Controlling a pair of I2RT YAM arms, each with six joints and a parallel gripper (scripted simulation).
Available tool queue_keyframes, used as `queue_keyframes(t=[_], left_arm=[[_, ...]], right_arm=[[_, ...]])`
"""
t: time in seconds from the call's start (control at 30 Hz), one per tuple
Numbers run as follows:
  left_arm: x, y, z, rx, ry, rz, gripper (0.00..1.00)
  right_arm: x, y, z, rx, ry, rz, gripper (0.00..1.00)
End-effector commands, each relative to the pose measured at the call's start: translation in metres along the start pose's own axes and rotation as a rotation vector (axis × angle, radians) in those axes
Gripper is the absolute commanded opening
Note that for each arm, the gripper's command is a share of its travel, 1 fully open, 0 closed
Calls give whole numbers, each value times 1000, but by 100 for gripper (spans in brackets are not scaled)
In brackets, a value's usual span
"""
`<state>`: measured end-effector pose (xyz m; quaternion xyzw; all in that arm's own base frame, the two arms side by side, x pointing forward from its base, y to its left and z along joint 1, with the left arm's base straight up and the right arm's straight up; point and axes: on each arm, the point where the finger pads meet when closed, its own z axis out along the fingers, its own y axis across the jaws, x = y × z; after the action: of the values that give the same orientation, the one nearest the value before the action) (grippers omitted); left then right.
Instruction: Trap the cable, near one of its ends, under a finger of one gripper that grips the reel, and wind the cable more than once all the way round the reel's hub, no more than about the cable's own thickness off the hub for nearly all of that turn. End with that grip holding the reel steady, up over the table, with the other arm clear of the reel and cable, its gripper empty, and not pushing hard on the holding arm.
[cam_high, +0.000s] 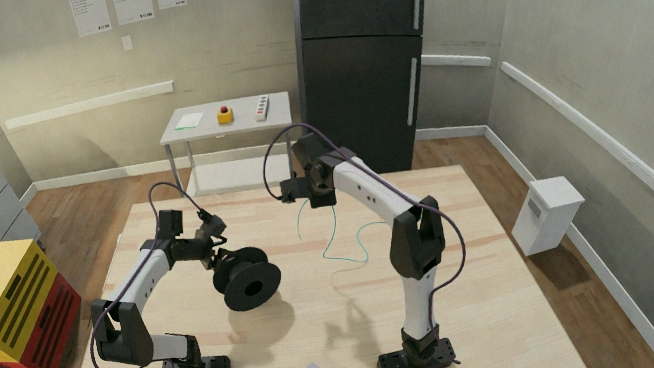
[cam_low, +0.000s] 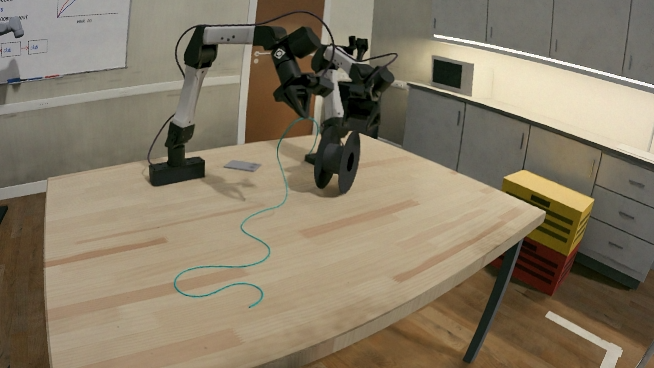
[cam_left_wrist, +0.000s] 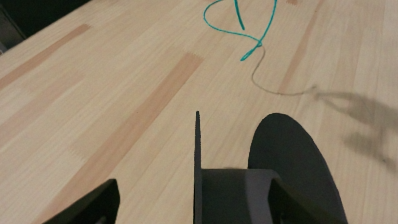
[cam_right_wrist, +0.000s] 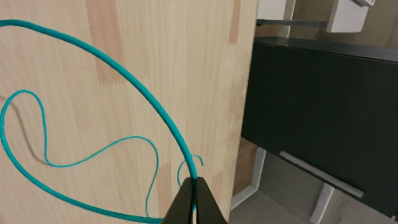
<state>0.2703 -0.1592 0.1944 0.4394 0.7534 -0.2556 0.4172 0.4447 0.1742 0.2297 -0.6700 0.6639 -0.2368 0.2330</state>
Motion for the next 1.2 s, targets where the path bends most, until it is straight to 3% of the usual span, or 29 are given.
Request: queue_keyframes(t=[0.0, 1.17], left_arm=[[-17, 1, -12, -11, -35, 41, 75], [-18, 0, -49, -11, -32, 40, 75]], right_arm=[[1, -4, -9, 24, -7, 0, 0], [1, -4, -9, 24, -7, 0, 0]])
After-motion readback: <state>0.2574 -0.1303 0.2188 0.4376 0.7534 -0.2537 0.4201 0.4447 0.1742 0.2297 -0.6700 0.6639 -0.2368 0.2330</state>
